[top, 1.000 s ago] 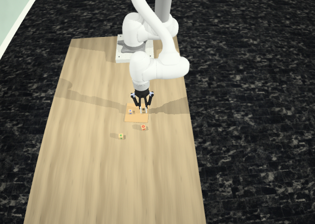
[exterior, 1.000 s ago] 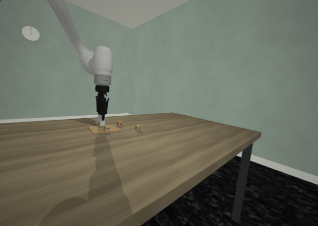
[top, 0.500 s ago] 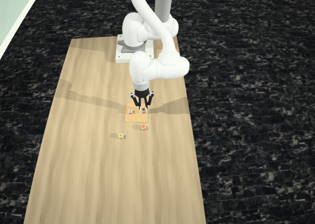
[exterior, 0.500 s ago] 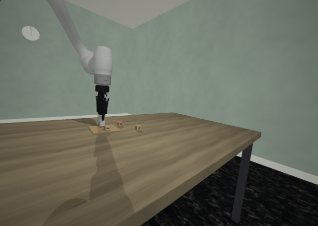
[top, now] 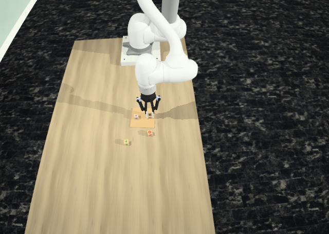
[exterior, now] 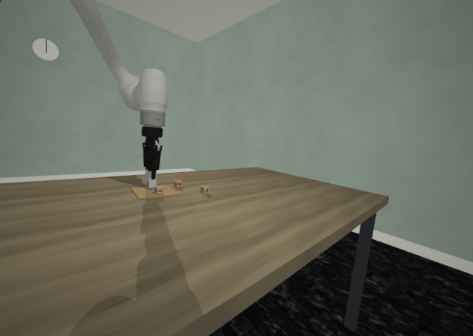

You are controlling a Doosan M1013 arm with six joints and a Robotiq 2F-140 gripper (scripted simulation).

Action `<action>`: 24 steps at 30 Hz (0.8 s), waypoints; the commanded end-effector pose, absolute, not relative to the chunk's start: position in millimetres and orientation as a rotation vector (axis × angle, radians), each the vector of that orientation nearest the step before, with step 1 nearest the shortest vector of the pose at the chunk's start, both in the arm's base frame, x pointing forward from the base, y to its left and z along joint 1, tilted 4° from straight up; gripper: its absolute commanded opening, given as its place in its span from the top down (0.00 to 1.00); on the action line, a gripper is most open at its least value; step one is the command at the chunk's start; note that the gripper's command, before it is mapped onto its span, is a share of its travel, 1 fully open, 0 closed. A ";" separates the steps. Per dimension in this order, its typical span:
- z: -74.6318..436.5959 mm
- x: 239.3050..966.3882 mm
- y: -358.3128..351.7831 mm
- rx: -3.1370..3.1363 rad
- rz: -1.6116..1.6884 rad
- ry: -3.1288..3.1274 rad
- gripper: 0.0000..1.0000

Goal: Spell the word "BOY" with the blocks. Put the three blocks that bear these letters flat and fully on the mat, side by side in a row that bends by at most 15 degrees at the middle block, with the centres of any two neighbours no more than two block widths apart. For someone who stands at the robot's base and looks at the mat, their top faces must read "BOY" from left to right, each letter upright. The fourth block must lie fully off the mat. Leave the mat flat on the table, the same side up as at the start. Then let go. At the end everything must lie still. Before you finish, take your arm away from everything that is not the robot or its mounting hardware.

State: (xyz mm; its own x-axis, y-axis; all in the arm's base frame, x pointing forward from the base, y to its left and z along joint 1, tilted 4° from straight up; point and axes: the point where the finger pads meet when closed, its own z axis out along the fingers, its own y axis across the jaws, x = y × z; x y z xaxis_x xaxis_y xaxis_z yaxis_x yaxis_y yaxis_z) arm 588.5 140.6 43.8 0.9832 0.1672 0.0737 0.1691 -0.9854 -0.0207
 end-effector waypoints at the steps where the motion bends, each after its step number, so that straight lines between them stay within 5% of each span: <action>1: 38.9 585.2 142.3 -3.101 -0.105 -0.270 0.82; 24: 41.8 585.0 142.2 -3.101 -0.105 -0.270 0.75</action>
